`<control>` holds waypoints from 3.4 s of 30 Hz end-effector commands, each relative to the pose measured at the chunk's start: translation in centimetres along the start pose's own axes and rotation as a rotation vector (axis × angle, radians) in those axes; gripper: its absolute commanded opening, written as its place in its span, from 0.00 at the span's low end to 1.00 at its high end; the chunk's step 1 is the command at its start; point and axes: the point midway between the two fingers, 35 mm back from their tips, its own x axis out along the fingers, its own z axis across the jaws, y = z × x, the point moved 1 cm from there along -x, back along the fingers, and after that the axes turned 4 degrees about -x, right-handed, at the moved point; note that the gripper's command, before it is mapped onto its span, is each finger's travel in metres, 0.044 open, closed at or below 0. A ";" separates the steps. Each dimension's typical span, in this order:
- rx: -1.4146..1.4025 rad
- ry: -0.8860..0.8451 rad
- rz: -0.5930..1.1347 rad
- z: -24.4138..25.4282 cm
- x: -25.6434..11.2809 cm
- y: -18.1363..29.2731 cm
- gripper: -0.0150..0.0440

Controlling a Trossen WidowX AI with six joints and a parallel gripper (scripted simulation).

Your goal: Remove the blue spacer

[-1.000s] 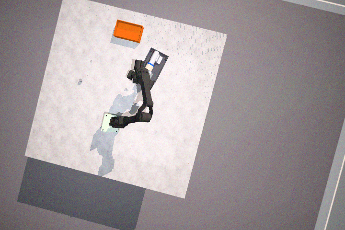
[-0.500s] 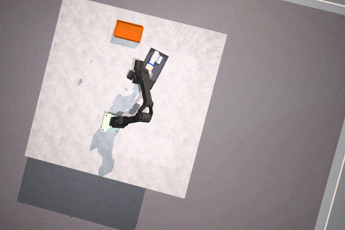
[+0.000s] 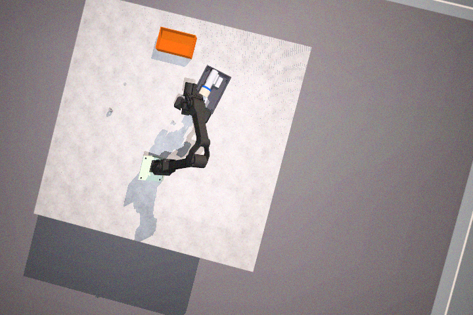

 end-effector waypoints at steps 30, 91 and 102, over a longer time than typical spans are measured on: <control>0.000 -0.005 0.005 0.1 0.0 0.4 0.25; 0.000 -0.005 0.005 0.2 0.0 1.0 0.25; 0.000 -0.005 0.005 0.2 0.0 1.1 0.25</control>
